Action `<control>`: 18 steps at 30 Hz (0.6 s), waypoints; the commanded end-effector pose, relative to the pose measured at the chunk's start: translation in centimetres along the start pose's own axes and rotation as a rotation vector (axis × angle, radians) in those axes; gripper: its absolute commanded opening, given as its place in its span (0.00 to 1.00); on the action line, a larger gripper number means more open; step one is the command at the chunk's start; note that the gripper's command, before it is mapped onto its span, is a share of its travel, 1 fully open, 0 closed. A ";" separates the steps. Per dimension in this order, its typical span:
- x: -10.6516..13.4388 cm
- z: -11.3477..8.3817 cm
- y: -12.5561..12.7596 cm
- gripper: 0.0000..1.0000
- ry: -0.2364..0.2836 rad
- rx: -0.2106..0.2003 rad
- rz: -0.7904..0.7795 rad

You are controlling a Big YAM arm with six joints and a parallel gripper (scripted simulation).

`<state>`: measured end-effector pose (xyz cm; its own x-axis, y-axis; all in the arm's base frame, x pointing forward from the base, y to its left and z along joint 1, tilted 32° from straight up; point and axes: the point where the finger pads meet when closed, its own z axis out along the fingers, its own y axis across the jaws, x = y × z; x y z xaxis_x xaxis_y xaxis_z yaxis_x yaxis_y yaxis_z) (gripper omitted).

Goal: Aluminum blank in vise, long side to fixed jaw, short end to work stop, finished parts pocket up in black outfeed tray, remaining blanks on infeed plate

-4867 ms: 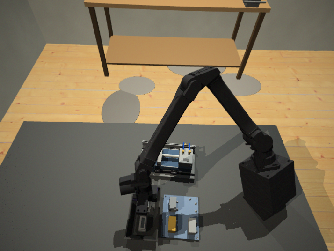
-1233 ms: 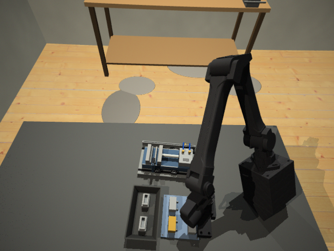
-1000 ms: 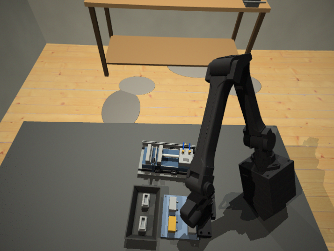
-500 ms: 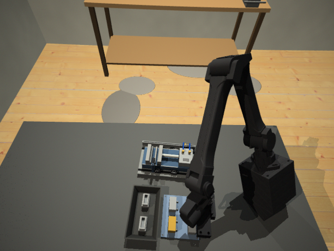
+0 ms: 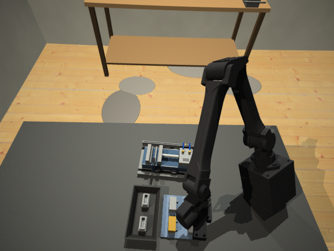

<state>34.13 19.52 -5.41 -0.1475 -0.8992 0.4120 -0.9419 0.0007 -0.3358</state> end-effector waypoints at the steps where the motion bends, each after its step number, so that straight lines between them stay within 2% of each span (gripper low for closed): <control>1: 0.5 2.2 0.5 0.64 0.018 -0.013 -0.017; 13: 0.8 7.3 0.9 0.64 0.021 -0.016 -0.021; 15: 0.8 7.3 0.9 0.64 0.021 -0.016 -0.021; 18: 0.8 8.4 0.9 0.64 0.021 -0.017 -0.021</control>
<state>35.60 16.26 -11.06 -0.1480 -0.8949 0.4209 -0.9448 0.0021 -0.3277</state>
